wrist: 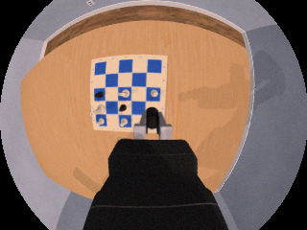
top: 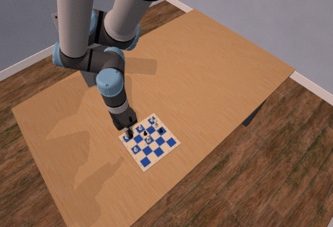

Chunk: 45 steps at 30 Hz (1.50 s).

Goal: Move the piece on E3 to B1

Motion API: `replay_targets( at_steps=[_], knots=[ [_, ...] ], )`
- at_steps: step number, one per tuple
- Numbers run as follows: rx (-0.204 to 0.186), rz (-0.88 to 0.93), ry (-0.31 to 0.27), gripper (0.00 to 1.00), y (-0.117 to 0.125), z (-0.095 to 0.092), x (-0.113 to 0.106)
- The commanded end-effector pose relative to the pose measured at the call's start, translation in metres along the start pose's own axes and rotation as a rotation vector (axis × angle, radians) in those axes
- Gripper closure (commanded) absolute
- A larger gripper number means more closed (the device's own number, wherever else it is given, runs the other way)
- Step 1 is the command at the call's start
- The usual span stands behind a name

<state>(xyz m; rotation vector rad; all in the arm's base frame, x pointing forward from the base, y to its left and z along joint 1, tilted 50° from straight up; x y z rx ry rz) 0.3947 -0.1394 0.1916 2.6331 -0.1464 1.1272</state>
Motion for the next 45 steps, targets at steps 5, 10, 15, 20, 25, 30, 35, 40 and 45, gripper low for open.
replay_targets(
  at_steps=[5, 10, 15, 20, 25, 30, 35, 40, 45],
  knots=[
    [0.013, 0.014, 0.026, 1.0, 0.003, -0.004, -0.011],
    [0.013, 0.014, 0.026, 1.0, 0.003, -0.004, -0.011],
    [0.013, 0.014, 0.026, 1.0, 0.003, -0.004, -0.011],
    [0.013, 0.014, 0.026, 1.0, 0.003, -0.004, -0.011],
    [0.016, 0.015, 0.022, 1.0, 0.003, -0.002, -0.012],
    [0.016, 0.014, 0.021, 1.0, 0.003, 0.001, -0.012],
    [0.018, 0.01, 0.023, 1.0, 0.003, 0.004, -0.01],
    [0.015, 0.01, 0.025, 1.0, 0.004, 0.01, -0.009],
    [0.015, 0.01, 0.025, 1.0, 0.004, 0.018, -0.009]
  ],
)
Point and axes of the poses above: the point where the finger pads meet when closed, its own z axis out along the fingers, its own y axis across the jaws, x = y × z, the point moved 5 cm from there along -z, back along the fingers, and after that the axes turned 4 degrees about -z, right-handed, at the moved point
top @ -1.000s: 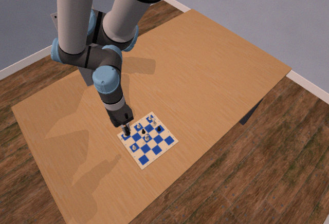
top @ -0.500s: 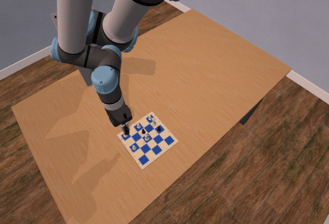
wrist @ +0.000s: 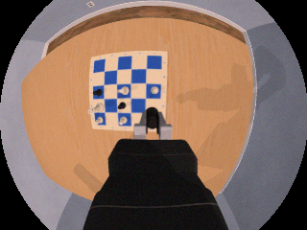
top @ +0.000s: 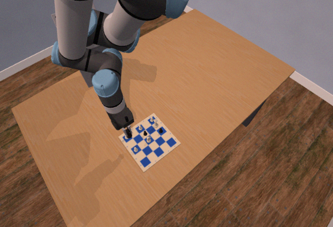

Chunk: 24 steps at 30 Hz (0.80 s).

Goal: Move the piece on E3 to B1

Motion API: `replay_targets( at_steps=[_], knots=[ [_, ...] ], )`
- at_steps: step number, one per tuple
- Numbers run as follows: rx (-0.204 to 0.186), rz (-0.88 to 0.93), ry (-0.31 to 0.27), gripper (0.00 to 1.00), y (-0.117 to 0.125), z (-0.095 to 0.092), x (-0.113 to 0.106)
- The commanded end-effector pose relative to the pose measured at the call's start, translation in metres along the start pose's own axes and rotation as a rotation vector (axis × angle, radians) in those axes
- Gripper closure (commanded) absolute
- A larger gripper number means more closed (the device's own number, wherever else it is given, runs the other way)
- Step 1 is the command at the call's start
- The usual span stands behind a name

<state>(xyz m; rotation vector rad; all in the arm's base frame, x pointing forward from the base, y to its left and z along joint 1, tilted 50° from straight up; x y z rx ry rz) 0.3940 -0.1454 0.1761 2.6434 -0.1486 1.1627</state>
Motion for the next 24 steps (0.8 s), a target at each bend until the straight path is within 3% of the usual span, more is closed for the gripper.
replay_targets(
  at_steps=[1, 24],
  knots=[
    [-0.007, -0.003, 0.007, 1.0, 0.002, 0.009, 0.003],
    [-0.007, -0.003, 0.007, 1.0, 0.003, 0.054, 0.002]
  ],
)
Point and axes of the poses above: the point where the finger pads meet when closed, its own z axis out along the fingers, its own y axis across the jaws, x = y × z, the point moved 5 cm from there along -z, back along the fingers, and after that the axes turned 4 degrees about -z, right-handed, at the moved point
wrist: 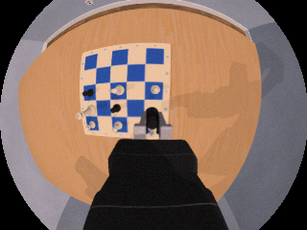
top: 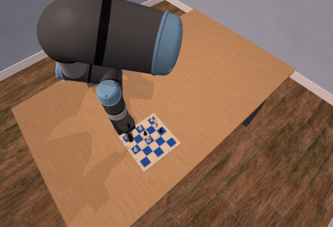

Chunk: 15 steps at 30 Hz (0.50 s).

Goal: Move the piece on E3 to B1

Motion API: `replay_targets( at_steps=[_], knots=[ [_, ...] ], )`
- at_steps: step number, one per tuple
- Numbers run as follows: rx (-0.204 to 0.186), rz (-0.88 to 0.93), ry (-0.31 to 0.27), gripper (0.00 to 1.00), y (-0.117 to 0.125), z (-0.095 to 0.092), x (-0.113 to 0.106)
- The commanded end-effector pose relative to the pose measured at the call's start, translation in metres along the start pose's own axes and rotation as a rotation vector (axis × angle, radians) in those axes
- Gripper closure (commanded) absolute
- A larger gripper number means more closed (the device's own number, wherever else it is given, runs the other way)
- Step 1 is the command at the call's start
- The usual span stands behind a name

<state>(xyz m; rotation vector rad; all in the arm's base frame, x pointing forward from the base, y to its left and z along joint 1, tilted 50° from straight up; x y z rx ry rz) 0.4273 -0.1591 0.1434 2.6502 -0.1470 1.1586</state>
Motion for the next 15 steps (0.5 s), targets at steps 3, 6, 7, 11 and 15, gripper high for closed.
replay_targets(
  at_steps=[3, 6, 7, 11, 15],
  knots=[
    [-0.011, -0.003, 0.011, 1.0, 0.002, 0.013, 0.003],
    [-0.011, -0.003, 0.011, 1.0, 0.003, 0.019, 0.003],
    [-0.011, -0.003, 0.011, 1.0, 0.003, 0.021, 0.003],
    [-0.011, -0.003, 0.011, 1.0, 0.003, 0.027, 0.003],
    [-0.011, -0.003, 0.011, 1.0, 0.003, 0.031, 0.003]
  ],
)
Point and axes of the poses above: the point where the finger pads meet when closed, its own z axis out along the fingers, its own y axis across the jaws, x = y × z, the point moved 5 cm from there along -z, back along the fingers, and after that the axes turned 4 degrees about -z, right-handed, at the moved point
